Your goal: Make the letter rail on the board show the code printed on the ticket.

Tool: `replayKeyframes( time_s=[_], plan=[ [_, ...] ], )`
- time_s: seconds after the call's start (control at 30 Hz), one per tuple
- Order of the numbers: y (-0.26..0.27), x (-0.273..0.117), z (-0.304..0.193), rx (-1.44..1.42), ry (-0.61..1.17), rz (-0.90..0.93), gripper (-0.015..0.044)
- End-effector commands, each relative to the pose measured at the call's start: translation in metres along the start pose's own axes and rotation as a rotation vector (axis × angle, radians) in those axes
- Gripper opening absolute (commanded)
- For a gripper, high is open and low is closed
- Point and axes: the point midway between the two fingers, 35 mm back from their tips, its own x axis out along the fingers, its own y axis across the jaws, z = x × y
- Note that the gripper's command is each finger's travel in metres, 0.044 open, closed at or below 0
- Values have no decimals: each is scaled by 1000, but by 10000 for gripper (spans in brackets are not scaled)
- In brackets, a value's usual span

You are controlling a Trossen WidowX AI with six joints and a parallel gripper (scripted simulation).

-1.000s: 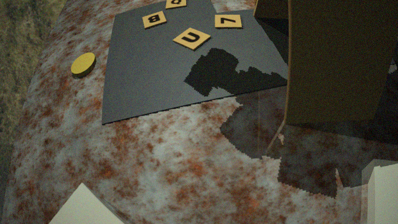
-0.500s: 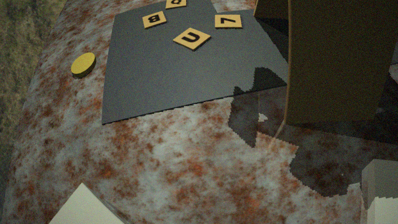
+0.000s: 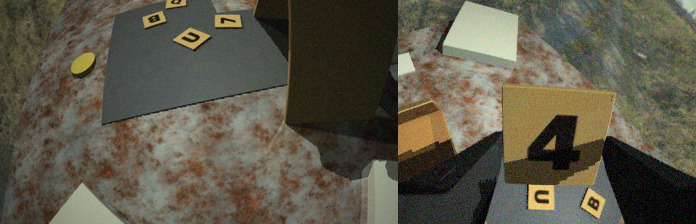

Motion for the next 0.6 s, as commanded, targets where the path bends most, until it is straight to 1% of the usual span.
replayKeyframes(
  time_s=[0.0, 0.1, 0.27, 0.57],
  plan=[
    [22, -22, 4, -63, -56, 46, 0],
    [35, -35, 4, -95, -86, 74, 0],
    [46, -42, -3, -188, -106, 76, 0],
    [91, -67, -20, -194, -139, 165, 0]
  ],
)
